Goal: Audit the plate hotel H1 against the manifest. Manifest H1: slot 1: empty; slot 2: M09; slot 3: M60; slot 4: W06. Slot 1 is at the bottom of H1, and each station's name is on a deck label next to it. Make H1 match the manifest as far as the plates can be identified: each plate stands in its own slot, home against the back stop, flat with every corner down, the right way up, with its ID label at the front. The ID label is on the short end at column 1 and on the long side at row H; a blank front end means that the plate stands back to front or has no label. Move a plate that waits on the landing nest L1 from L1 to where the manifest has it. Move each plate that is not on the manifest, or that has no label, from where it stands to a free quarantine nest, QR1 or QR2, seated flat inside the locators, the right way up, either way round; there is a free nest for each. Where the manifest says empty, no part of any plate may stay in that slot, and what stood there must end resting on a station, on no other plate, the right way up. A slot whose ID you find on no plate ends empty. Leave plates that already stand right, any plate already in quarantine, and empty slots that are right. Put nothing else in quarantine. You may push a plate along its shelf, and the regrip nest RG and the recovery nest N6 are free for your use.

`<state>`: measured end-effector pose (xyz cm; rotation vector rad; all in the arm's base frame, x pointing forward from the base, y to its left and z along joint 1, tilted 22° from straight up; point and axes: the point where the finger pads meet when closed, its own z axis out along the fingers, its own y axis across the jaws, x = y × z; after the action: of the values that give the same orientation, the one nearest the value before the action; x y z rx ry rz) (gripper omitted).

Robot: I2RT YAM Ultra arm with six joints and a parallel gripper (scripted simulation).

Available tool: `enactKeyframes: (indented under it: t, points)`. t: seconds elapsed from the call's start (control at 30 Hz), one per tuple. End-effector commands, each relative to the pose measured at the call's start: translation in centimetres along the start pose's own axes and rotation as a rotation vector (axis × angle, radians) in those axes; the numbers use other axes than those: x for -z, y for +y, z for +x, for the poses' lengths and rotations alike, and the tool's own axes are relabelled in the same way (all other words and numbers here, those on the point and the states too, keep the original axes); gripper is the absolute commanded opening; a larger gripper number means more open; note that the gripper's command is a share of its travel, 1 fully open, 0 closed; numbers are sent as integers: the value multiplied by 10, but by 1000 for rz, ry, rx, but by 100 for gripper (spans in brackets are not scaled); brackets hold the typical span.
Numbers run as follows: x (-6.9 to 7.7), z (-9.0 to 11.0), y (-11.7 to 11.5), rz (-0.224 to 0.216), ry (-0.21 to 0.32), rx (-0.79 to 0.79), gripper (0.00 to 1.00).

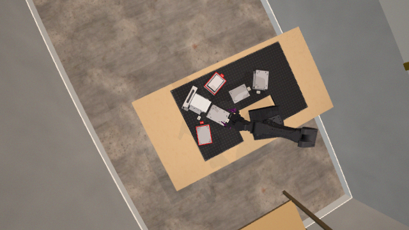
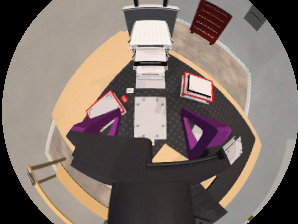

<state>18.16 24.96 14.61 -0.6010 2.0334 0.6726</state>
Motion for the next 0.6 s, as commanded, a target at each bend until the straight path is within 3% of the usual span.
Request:
enactKeyframes:
  t: [0.0, 0.57]
  points:
    - [-1, -8, 2, -6, -21, -4, 100]
    - [-15, -22, 2, -6, -21, -3, 100]
